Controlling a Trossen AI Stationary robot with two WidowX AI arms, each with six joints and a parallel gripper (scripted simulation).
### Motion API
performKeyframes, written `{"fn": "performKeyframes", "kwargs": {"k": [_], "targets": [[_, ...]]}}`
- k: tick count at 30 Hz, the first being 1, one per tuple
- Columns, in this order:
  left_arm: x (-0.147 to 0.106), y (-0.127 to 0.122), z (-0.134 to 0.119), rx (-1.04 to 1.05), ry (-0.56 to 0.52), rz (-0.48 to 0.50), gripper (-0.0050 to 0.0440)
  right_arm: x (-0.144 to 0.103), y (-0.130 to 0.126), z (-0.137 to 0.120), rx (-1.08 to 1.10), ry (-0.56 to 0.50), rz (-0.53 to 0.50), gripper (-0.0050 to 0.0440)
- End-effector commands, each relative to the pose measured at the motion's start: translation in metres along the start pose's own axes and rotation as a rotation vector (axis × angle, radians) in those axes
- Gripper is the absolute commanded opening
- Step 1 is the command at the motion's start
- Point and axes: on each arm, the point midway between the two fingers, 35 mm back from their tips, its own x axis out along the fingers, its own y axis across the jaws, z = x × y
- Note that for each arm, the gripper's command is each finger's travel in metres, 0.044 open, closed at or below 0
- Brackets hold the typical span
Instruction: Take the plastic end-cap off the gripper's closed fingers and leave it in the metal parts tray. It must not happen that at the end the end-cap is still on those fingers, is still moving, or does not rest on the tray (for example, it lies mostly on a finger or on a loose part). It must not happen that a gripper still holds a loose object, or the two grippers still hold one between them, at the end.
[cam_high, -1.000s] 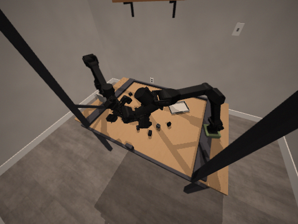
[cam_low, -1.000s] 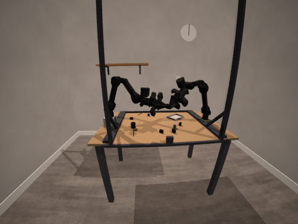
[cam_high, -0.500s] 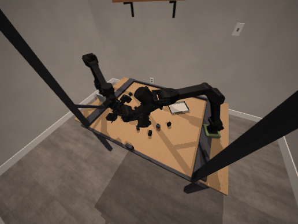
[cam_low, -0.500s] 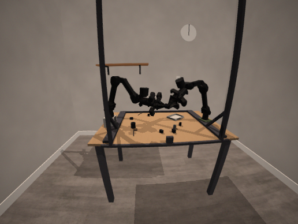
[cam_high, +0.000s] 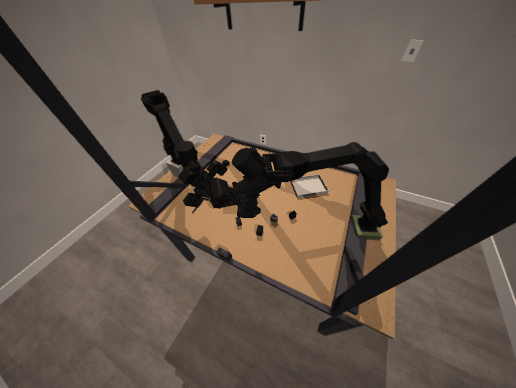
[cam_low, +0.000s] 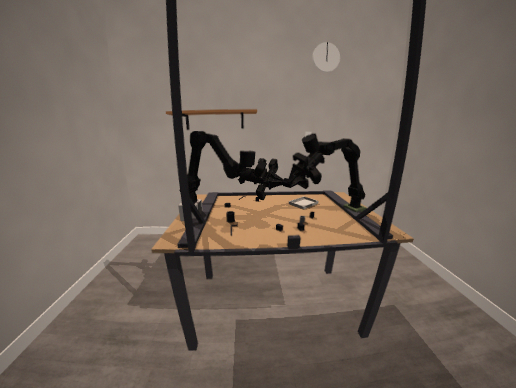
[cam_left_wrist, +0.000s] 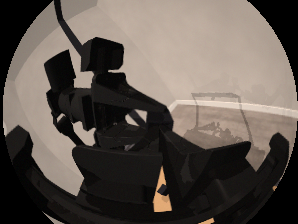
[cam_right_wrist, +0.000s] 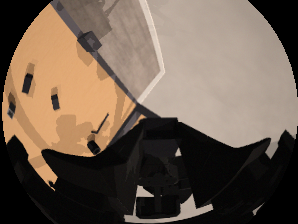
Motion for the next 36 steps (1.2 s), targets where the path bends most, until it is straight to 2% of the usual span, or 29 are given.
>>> {"fn": "performKeyframes", "kwargs": {"k": [1,36], "targets": [[-0.012,0.003,0.020,-0.004,-0.046,0.000,0.0000,-0.015,-0.019,0.012,-0.010,-0.030,-0.043,0.0000],[-0.039,0.005,0.018,-0.005,-0.046,0.005,0.0000,-0.015,-0.019,0.012,-0.010,-0.030,-0.043,0.0000]]}}
